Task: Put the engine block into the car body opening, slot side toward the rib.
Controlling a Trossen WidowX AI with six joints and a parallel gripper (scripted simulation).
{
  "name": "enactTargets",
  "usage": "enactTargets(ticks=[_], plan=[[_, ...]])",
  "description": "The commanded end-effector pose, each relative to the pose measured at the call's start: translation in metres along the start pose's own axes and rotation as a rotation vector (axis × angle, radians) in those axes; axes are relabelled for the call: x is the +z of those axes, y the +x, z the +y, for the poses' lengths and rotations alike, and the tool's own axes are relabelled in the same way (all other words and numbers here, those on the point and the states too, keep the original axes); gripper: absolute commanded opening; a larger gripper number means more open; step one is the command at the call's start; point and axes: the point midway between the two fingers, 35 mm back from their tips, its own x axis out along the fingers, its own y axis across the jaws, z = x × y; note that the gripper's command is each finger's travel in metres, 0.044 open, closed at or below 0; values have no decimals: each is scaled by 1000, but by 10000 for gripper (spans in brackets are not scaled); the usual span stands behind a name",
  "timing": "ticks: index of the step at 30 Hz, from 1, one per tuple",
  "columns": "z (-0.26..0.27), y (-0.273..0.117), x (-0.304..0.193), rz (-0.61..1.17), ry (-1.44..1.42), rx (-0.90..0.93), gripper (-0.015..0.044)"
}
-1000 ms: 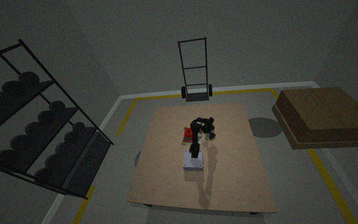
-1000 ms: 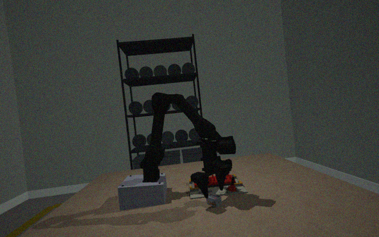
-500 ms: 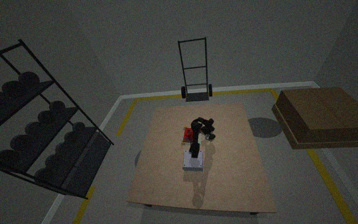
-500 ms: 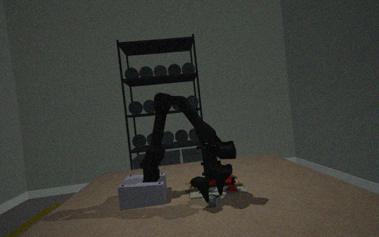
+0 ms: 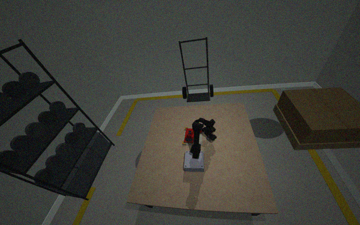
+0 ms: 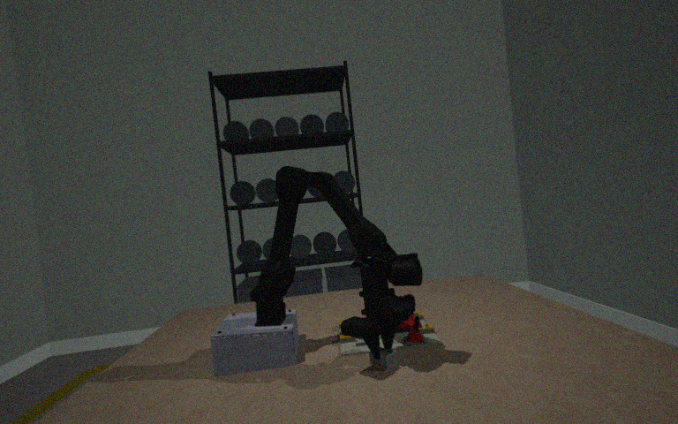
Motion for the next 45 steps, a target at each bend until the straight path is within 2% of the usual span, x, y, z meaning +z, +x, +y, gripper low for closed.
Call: enactTargets(ticks=[1, 40, 45], plan=[[0, 0, -1, 5, 0, 0, 6], [0, -120, 1, 4, 0, 0, 0], [0, -124, 0, 4, 0, 0, 0]])
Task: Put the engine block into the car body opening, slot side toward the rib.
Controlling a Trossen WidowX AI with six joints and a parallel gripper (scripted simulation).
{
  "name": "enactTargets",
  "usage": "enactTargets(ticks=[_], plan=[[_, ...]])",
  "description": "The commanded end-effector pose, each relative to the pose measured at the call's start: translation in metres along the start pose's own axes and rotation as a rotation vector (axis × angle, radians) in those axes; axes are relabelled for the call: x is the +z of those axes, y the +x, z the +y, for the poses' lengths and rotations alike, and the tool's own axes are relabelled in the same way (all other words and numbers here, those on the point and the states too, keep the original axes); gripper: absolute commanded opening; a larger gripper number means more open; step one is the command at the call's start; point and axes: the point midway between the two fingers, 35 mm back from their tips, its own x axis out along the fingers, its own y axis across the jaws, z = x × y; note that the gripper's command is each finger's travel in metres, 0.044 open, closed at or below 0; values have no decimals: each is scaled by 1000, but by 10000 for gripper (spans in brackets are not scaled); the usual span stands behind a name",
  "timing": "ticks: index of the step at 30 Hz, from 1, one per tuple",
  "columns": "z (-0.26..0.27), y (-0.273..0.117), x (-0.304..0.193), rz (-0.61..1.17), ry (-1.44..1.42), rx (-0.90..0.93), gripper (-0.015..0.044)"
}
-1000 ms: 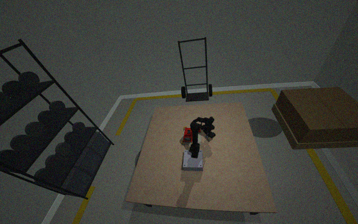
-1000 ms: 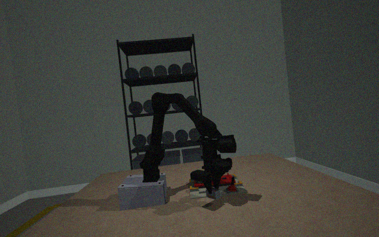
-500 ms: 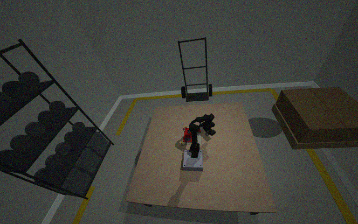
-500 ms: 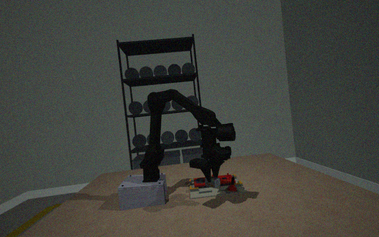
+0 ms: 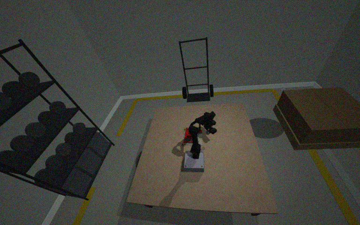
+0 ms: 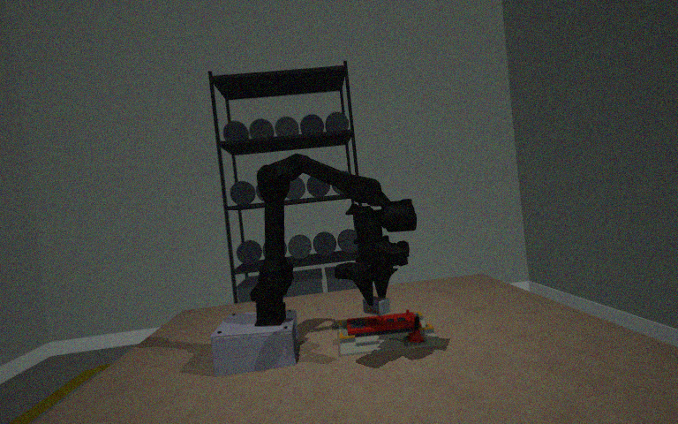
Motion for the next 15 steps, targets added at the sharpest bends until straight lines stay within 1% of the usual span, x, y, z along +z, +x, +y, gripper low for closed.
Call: enactTargets(ticks=[1, 15], plan=[[1, -7, 0, -5, -5, 5, 0], [32, 4, -7, 6, -104, 9, 0]])
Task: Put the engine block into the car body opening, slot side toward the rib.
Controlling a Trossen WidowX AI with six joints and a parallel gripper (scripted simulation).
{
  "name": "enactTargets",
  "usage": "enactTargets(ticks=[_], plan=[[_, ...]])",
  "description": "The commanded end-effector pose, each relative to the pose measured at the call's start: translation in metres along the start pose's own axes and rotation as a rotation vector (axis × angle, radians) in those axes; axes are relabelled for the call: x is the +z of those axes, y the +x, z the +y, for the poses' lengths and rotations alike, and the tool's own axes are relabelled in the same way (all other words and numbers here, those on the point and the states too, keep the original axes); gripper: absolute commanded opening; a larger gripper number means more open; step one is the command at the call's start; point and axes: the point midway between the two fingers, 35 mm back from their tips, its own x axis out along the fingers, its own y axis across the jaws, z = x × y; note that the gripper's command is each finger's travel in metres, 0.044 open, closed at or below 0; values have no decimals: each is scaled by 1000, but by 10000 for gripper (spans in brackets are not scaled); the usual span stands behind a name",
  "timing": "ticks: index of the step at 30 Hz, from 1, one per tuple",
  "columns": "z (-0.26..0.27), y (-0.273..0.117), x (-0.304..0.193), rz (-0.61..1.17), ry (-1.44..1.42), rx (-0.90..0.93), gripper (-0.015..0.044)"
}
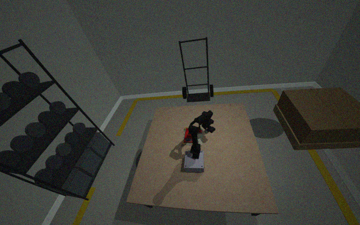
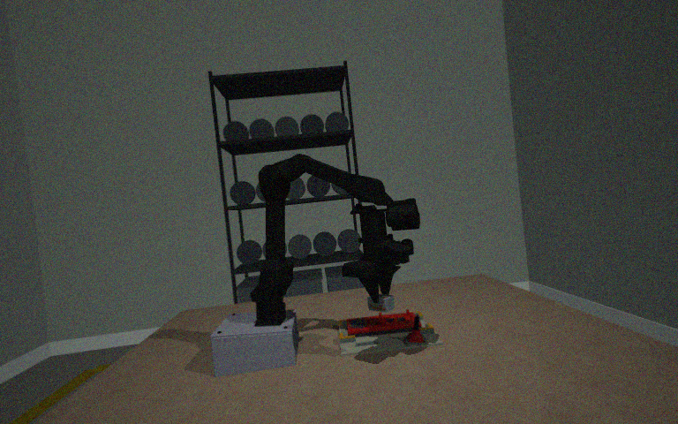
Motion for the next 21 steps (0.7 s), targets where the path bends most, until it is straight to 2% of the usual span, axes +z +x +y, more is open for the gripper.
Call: enactTargets(ticks=[1, 21], plan=[[12, 5, -2, 10, -25, 2, 0], [65, 23, -15, 15, -203, 6, 0]])
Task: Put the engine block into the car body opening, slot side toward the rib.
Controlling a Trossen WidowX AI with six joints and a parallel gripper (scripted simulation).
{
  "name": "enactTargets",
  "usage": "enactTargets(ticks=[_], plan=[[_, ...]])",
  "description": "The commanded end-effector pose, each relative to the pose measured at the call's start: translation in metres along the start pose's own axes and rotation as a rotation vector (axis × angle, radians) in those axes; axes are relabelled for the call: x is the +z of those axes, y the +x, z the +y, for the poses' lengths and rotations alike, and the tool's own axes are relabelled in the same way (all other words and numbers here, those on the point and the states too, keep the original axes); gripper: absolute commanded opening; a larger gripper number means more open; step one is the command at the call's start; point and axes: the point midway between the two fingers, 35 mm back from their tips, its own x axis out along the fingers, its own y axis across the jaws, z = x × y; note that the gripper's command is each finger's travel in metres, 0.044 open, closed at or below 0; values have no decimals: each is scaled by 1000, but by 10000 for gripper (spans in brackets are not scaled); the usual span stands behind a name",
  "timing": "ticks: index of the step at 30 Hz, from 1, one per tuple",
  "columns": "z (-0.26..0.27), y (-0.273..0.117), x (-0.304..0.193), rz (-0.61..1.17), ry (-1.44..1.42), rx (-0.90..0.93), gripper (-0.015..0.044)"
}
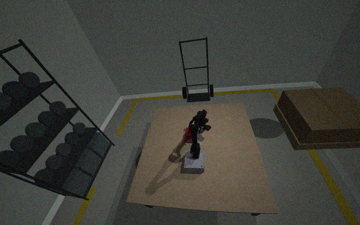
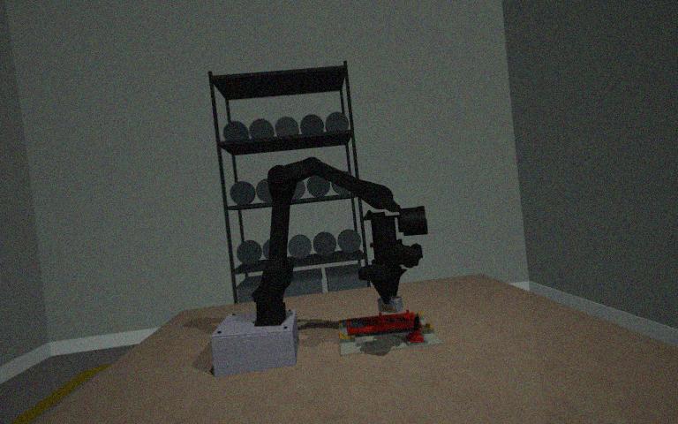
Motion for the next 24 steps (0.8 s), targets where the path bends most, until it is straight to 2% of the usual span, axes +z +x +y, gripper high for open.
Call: enactTargets(ticks=[1, 24], plan=[[12, 5, 0, 0, -45, -5, 0], [77, 26, -18, -4, -270, -2, 0]])
